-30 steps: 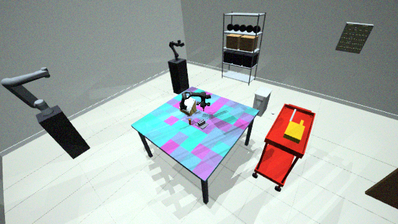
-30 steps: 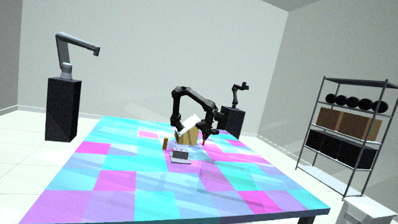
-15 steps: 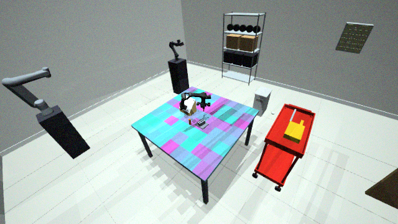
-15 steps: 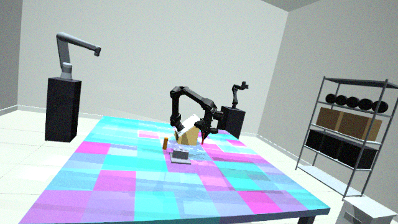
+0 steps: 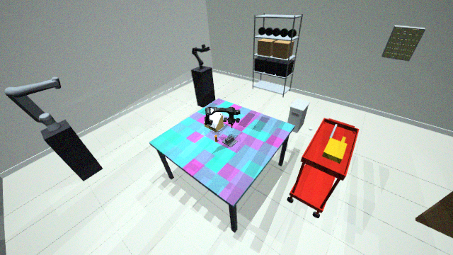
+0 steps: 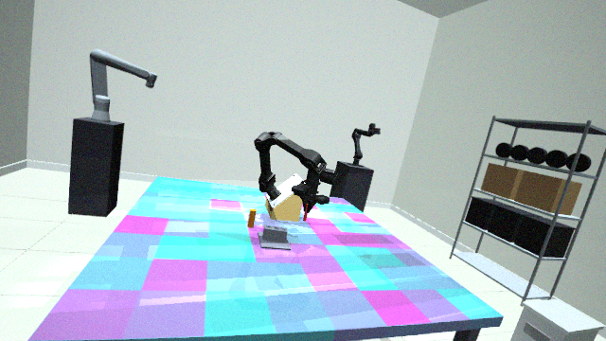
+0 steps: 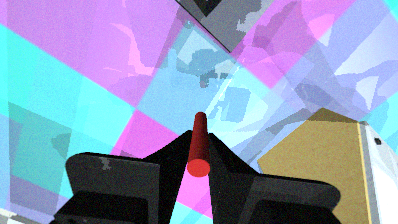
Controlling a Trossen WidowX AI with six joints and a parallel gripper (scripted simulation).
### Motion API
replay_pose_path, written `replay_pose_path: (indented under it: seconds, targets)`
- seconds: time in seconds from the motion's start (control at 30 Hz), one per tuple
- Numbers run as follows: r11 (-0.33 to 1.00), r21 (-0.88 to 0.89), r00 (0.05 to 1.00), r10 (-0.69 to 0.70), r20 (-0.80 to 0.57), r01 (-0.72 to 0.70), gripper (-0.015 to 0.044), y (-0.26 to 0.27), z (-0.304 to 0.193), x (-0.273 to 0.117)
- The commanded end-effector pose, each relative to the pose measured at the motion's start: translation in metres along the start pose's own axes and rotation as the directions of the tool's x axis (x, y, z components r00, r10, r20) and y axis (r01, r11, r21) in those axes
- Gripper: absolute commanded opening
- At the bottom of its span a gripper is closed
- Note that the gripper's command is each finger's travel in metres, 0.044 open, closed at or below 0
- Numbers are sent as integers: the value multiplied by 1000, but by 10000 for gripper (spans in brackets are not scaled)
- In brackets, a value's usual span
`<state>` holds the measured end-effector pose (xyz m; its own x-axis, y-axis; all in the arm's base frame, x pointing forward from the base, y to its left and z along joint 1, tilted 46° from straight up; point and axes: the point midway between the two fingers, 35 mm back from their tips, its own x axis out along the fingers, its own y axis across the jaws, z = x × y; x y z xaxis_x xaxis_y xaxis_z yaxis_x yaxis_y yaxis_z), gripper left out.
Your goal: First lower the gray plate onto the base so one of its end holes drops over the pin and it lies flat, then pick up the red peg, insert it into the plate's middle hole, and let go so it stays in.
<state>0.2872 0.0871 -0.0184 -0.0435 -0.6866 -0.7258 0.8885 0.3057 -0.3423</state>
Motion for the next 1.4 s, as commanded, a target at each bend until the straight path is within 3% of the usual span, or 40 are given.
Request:
replay_pose_path:
  seconds: [0.0,1.37]
  targets:
    - [1000,1,1000,7,0,-7,0,3,10,-2]
    - [999,31,1000,8,26,-9,0,0,133,-6]
